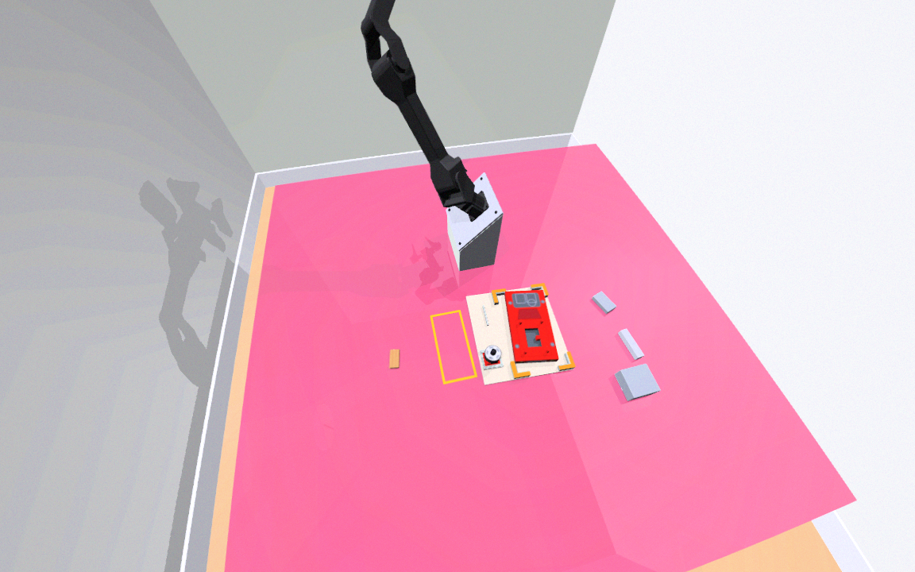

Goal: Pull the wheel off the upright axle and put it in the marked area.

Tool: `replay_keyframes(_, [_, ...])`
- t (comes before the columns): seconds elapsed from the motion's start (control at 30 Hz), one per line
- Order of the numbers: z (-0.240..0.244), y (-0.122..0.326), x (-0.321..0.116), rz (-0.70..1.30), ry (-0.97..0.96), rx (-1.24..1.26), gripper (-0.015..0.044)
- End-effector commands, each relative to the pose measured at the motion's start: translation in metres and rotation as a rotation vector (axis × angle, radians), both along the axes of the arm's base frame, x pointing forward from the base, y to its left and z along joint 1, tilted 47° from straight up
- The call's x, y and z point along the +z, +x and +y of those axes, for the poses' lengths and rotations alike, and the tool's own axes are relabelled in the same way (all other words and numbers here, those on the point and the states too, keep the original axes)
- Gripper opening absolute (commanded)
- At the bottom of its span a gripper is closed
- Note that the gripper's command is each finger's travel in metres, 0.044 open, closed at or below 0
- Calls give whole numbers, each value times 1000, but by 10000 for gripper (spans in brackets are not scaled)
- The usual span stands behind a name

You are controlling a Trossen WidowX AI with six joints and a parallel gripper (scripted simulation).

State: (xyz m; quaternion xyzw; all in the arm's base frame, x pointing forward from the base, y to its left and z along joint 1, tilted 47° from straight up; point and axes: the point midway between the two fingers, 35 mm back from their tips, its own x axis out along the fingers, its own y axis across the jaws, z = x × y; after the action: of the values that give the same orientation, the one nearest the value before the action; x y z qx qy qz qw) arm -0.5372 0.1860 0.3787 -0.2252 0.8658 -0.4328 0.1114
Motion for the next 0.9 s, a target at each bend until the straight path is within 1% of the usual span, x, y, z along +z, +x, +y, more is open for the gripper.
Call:
replay_keyframes(0.0, [2, 1, 0, -3, -3, -4, 374])
replay_keyframes(0.1, [28, 8, -7, -39, -46, -63, 300])
replay_keyframes(0.3, [78, 25, -22, -128, -184, -199, 300])
replay_keyframes(0.4, [109, 40, -28, -169, -266, -284, 300])
replay_keyframes(0.63, [181, 87, -44, -247, -482, -497, 300])
replay_keyframes(0.87, [250, 144, -71, -305, -774, -736, 300])
